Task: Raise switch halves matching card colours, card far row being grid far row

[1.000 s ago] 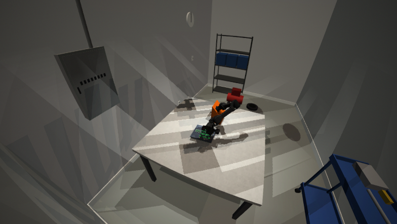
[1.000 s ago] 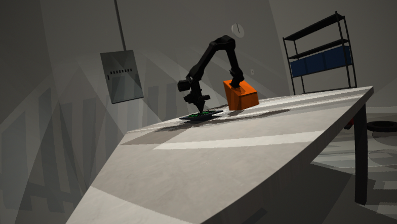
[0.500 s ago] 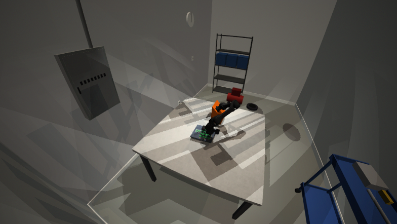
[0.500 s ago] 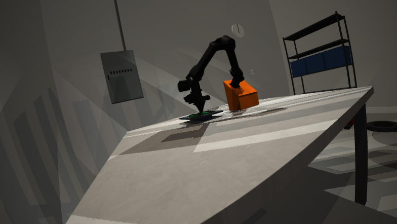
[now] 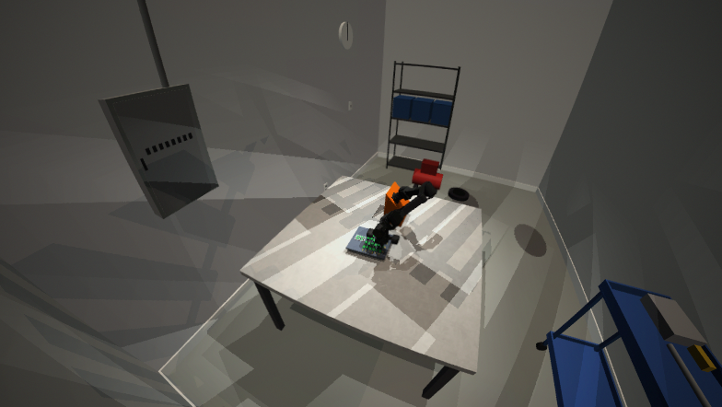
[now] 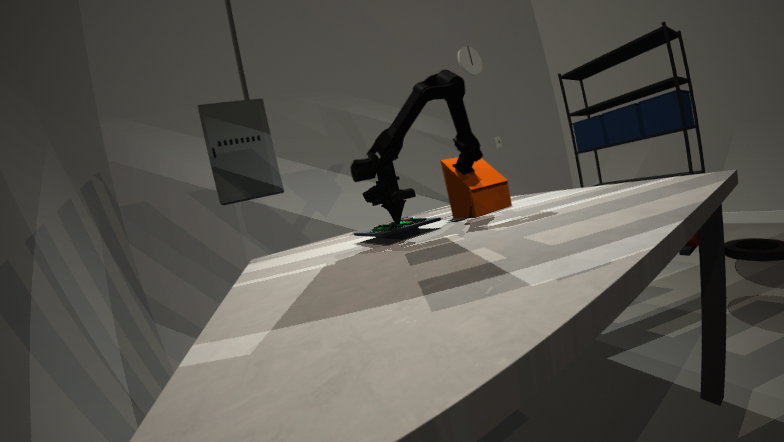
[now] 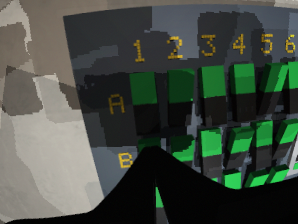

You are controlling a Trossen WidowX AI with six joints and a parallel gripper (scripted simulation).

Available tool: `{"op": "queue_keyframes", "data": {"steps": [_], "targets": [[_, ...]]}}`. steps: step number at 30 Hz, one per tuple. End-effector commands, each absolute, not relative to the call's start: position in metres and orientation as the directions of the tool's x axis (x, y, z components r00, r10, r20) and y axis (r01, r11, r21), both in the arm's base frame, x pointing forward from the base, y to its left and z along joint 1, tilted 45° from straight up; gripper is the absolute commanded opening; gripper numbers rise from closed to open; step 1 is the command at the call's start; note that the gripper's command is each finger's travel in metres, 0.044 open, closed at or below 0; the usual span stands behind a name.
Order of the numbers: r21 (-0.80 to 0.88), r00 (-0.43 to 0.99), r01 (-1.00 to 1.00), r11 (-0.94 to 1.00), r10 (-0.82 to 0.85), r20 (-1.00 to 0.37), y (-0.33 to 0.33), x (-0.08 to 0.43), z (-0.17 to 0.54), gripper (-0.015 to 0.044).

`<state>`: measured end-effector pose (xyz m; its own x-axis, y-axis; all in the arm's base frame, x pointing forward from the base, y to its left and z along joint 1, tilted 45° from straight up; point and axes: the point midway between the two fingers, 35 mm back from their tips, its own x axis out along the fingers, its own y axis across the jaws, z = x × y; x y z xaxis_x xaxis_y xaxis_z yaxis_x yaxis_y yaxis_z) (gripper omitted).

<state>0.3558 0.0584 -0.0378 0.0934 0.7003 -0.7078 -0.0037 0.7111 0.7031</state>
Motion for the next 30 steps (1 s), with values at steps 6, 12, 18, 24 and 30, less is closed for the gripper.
{"op": "queue_keyframes", "data": {"steps": [6,12,18,24,30], "targets": [[0.706,0.093,0.001,0.709,0.703,-0.706,0.06,0.356,-0.039,0.0],[0.703,0.094,-0.004,0.711,0.7,-0.708,0.057,0.356,-0.036,0.0],[0.704,0.119,0.001,0.711,0.698,-0.706,0.014,0.348,0.006,0.0],[0.699,0.118,0.003,0.716,0.693,-0.711,-0.022,0.325,-0.033,0.0],[0.701,0.118,0.002,0.714,0.696,-0.709,-0.04,0.307,-0.054,0.0]]}}
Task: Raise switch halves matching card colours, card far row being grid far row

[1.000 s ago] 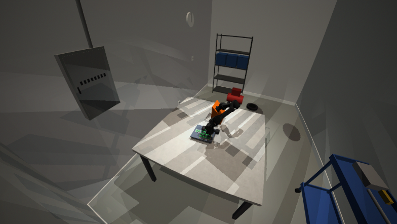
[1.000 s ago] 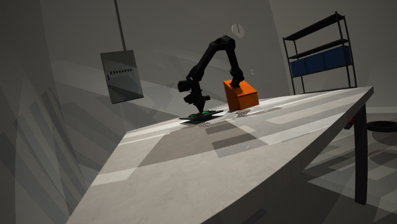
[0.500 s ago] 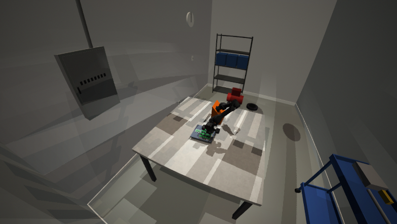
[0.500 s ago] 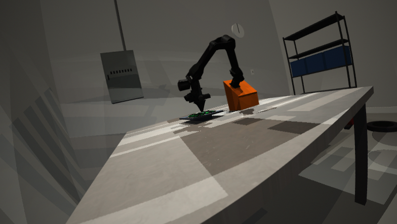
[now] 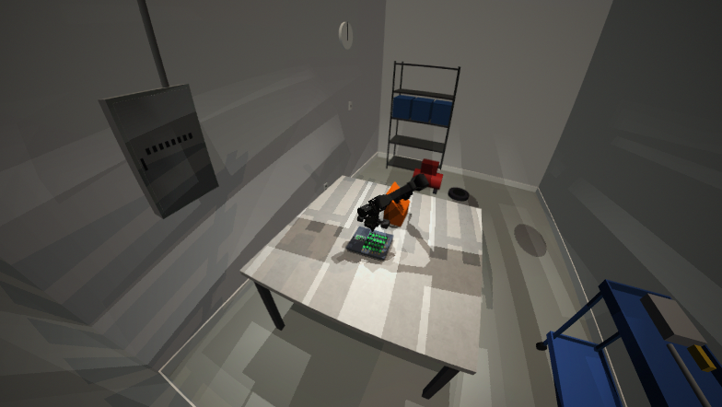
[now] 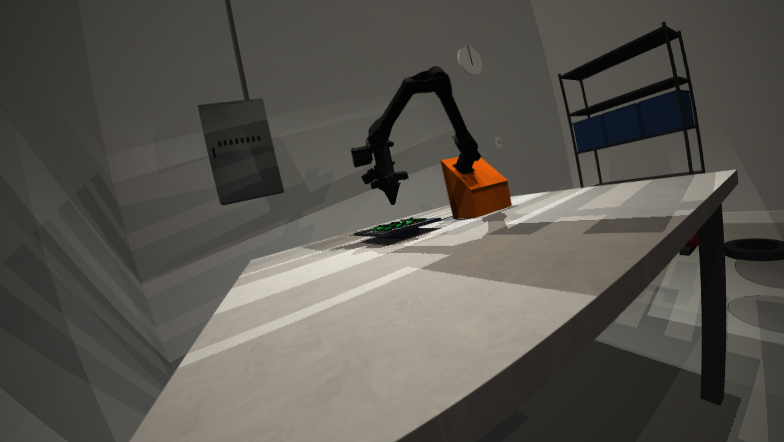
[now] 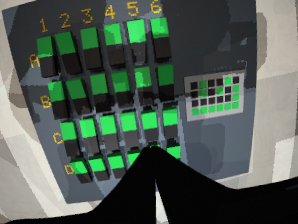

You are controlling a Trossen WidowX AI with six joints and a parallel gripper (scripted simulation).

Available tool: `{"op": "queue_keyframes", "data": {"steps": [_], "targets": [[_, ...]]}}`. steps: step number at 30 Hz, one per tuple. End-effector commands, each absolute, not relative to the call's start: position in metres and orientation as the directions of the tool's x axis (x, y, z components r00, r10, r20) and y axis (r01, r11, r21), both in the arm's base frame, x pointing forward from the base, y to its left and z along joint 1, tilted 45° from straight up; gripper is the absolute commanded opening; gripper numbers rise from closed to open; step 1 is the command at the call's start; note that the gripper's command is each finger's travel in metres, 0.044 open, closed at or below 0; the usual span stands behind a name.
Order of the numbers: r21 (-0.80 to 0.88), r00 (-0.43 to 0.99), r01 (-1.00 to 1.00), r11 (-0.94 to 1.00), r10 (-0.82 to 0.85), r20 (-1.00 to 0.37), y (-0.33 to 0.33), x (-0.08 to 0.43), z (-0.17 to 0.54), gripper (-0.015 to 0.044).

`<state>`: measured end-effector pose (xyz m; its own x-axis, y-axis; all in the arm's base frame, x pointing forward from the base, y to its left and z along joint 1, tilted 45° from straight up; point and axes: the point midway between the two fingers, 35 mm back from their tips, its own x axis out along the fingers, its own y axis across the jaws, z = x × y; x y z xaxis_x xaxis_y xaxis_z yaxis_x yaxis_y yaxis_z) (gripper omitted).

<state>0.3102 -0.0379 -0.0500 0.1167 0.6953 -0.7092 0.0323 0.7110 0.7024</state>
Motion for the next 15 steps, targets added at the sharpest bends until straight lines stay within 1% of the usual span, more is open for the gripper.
{"op": "queue_keyframes", "data": {"steps": [1,4,7,15], "targets": [[0.701,0.118,0.002,0.714,0.696,-0.709,-0.04,0.307,-0.054,0.0],[0.701,0.116,0.002,0.714,0.696,-0.709,-0.039,0.308,-0.056,0.0],[0.702,0.094,0.002,0.712,0.698,-0.709,-0.018,0.312,-0.077,0.0],[0.702,0.092,0.002,0.712,0.699,-0.709,-0.009,0.313,-0.085,0.0]]}}
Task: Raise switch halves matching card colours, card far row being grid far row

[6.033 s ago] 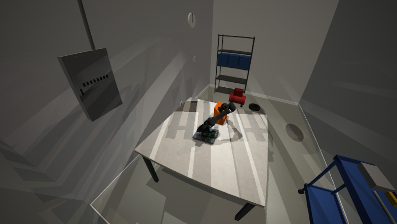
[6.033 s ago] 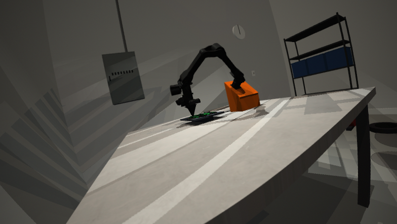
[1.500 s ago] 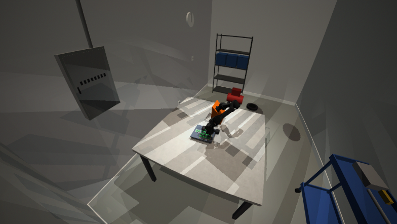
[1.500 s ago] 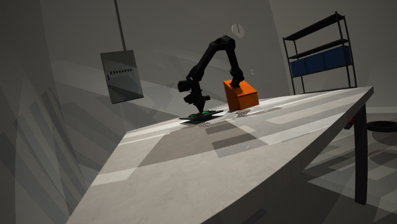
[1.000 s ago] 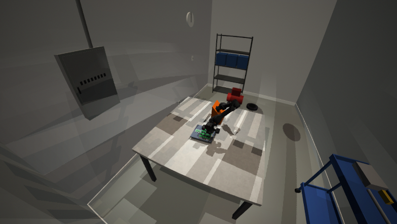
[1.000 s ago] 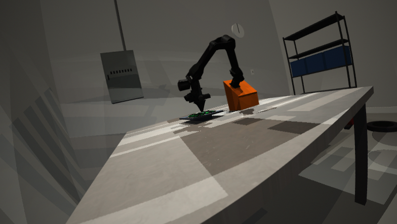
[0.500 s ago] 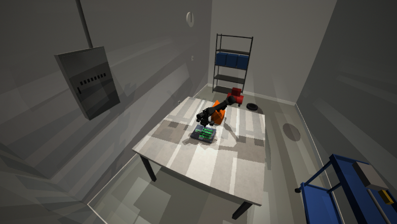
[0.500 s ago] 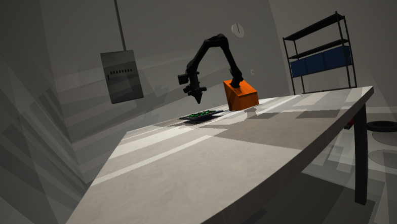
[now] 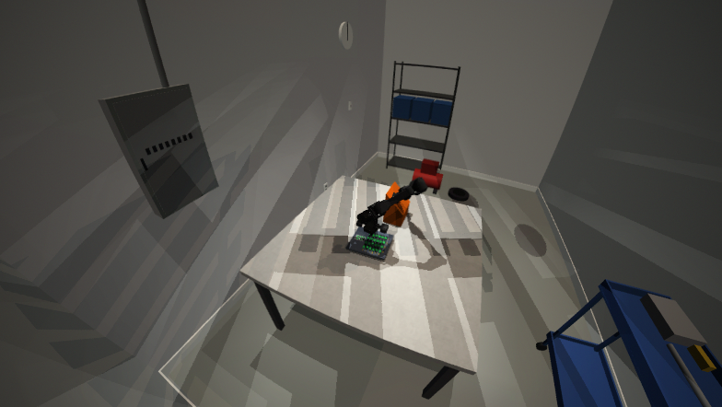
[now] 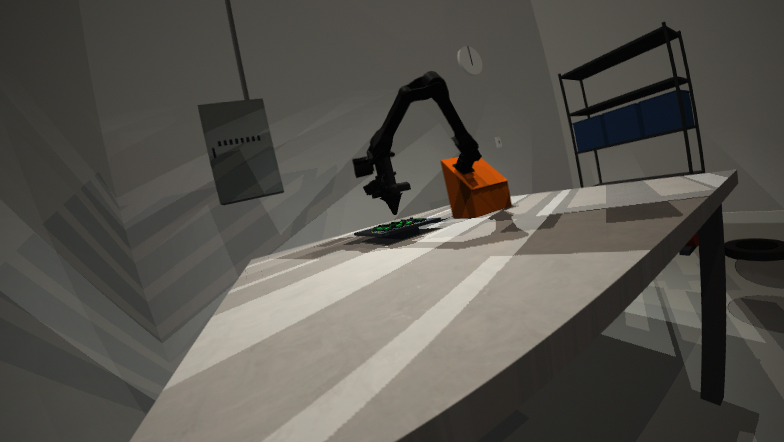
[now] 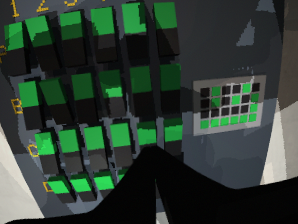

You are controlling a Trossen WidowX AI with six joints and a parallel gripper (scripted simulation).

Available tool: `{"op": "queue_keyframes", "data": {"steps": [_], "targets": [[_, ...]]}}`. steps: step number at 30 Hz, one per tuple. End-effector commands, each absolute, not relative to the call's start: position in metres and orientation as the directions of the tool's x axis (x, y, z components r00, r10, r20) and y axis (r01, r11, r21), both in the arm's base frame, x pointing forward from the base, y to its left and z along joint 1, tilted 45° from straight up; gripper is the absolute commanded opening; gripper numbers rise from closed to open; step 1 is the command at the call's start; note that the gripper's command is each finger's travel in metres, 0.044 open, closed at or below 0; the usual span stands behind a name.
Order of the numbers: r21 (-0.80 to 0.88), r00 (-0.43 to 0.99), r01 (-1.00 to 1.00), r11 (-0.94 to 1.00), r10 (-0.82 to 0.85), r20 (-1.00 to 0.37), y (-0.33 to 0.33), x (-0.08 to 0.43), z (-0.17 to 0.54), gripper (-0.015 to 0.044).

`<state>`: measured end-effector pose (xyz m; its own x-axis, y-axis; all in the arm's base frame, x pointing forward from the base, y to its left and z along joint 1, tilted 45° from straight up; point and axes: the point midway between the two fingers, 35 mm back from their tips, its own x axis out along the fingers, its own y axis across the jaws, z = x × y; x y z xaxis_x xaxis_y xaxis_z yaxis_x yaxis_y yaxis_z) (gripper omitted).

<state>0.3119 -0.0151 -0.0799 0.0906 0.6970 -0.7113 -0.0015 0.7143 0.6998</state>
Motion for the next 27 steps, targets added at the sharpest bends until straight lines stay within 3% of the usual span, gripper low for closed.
{"op": "queue_keyframes", "data": {"steps": [1,27], "targets": [[0.702,0.092,0.002,0.712,0.699,-0.709,-0.0085,0.3132,-0.0858,0.0],[0.703,0.092,0.002,0.711,0.7,-0.709,0.0014,0.315,-0.0958,0.0]]}}
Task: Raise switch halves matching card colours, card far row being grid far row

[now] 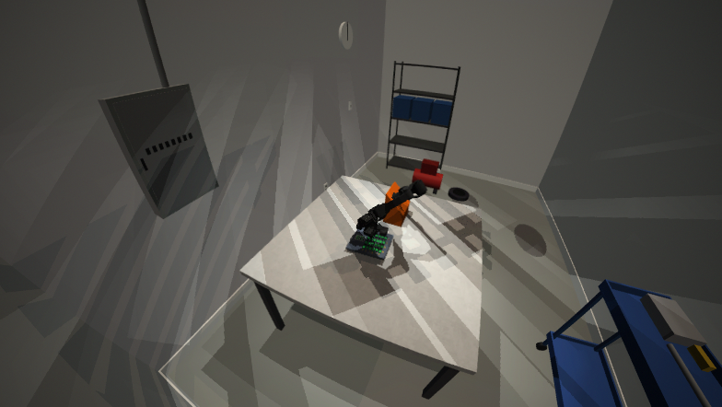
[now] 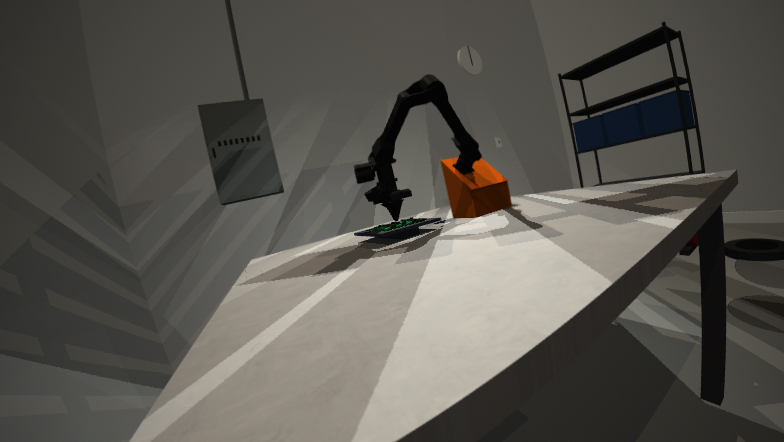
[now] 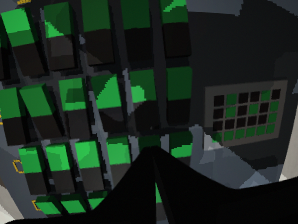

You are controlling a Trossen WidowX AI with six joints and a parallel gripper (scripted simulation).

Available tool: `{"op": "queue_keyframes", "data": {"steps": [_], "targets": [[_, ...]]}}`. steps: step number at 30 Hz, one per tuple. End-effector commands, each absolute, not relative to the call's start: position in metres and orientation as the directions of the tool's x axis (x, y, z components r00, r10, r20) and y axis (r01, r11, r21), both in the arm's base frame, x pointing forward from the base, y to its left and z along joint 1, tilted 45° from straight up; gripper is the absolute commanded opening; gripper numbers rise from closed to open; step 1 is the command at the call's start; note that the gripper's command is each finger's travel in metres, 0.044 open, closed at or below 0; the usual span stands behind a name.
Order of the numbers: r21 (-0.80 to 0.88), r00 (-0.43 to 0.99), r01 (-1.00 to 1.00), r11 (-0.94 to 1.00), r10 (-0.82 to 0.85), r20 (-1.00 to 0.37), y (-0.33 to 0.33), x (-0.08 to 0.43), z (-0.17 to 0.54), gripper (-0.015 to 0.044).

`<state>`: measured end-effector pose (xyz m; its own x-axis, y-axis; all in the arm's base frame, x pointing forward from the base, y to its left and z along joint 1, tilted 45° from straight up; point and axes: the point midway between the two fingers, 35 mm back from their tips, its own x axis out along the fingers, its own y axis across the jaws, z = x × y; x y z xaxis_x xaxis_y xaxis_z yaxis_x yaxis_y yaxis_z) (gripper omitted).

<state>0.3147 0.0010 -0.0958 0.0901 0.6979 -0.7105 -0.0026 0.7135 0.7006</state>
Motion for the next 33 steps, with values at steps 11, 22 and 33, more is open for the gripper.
{"op": "queue_keyframes", "data": {"steps": [11,22,33], "targets": [[0.703,0.092,0.002,0.711,0.7,-0.709,0.0019,0.315,-0.0962,0.0],[0.703,0.092,0.002,0.711,0.7,-0.708,0.0029,0.3152,-0.0973,0.0],[0.703,0.092,0.002,0.711,0.7,-0.708,0.004,0.3154,-0.0983,0.0]]}}
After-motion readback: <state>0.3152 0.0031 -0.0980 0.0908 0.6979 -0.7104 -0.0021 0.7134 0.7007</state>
